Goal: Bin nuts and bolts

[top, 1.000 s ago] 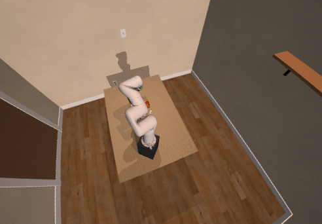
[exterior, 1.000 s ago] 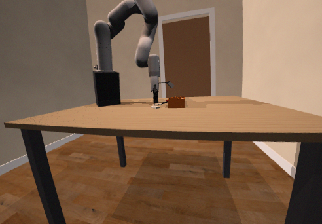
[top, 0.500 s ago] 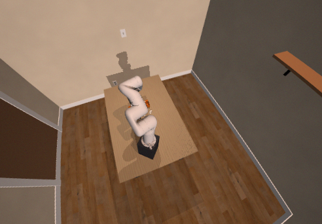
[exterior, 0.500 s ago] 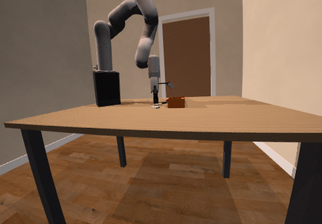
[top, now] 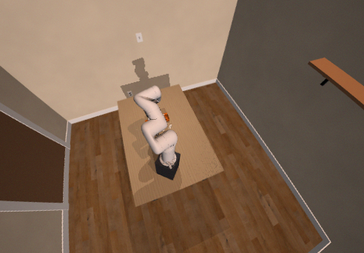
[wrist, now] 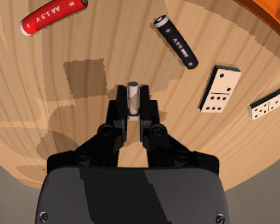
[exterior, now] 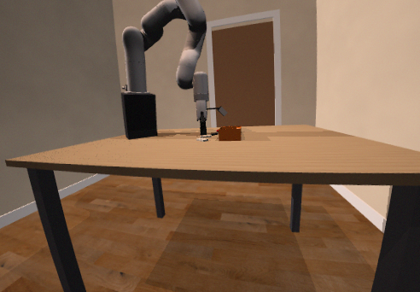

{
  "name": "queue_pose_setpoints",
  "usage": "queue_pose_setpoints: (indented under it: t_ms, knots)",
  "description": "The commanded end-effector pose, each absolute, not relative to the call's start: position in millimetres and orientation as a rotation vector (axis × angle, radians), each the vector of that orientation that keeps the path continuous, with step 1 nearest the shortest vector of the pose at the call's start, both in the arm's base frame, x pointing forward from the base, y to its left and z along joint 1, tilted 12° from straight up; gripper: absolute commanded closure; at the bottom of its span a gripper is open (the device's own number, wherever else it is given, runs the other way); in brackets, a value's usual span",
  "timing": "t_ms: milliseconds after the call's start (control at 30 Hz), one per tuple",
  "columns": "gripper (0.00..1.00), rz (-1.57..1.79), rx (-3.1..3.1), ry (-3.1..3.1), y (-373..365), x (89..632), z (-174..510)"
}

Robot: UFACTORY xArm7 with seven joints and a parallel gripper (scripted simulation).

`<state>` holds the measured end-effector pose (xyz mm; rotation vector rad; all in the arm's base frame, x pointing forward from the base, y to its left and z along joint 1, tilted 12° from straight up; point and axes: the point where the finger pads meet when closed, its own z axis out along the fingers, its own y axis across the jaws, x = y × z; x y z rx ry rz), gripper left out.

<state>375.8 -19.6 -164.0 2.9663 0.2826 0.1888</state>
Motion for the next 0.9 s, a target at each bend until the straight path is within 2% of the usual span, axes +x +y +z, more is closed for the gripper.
queue_pose_setpoints:
  t_ms: [0,433,867]
  knots:
    - [1.00,0.192,2.966,0.283,-19.3,376.7,-163.3]
    - [1.00,0.192,2.966,0.283,-19.3,376.7,-163.3]
    - [1.00,0.192,2.966,0.283,-14.1,371.5,-127.5]
